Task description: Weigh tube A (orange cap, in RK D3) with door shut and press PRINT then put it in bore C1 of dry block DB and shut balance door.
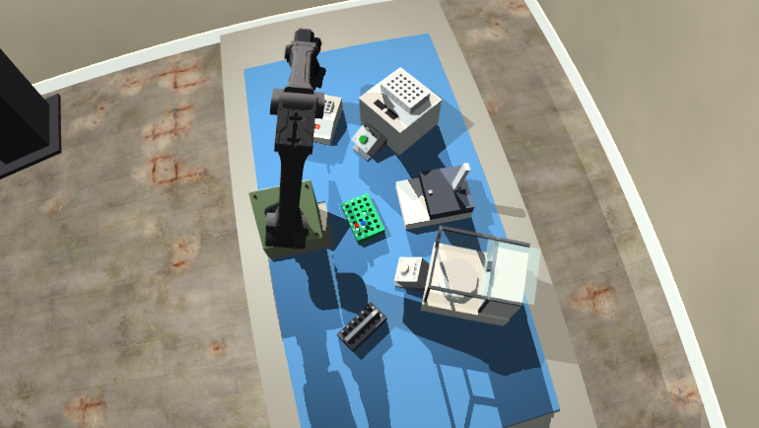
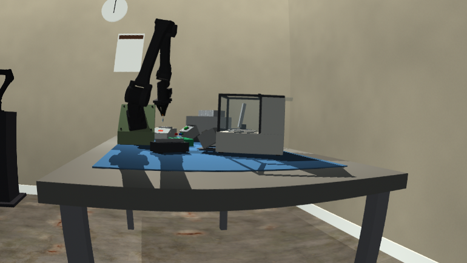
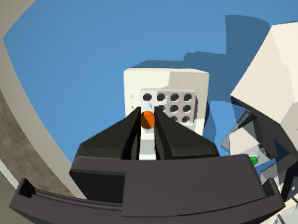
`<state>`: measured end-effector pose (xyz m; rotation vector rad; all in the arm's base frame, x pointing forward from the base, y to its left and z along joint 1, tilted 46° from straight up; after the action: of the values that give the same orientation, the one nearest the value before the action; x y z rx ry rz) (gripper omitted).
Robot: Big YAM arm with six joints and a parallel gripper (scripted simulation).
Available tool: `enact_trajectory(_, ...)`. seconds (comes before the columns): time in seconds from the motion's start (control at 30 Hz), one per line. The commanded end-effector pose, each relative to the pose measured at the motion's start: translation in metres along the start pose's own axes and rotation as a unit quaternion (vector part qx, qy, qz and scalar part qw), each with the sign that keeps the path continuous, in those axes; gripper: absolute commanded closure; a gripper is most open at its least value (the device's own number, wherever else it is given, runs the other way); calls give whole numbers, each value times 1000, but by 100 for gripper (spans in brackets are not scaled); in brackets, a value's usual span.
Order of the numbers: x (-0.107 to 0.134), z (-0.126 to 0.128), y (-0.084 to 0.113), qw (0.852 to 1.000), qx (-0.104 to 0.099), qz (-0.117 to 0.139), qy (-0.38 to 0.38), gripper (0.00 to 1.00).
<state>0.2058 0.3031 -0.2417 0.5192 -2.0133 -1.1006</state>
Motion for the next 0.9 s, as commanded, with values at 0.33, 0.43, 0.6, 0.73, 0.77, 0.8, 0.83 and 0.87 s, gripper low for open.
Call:
enact_trajectory(0.33,7,-5,-21,1000,0,5,2,91)
enact_trajectory(0.43,8,-5,-26,1000,0,5,2,91)
enact_trajectory(0.6,10,-3,-30,1000,1,4,3,91)
enact_trajectory(0.73,11,-4,-34,1000,0,5,2,91)
enact_trajectory(0.77,13,-4,-34,1000,1,9,3,91)
enact_trajectory(0.8,13,-4,-34,1000,1,9,4,91)
enact_trajectory(0.83,13,-4,-34,1000,1,9,4,91)
enact_trajectory(0.87,13,-4,-34,1000,1,9,4,91)
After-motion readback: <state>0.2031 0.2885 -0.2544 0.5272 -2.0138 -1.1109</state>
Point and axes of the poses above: the point where the finger pads meet when closed, its own y axis back along the fingers, its own z axis across the jaws, x = y × z, the point moved 5 cm from there along y, back along the fingers, and after that the axes turned 3 degrees about -y, right-handed, at the moved point
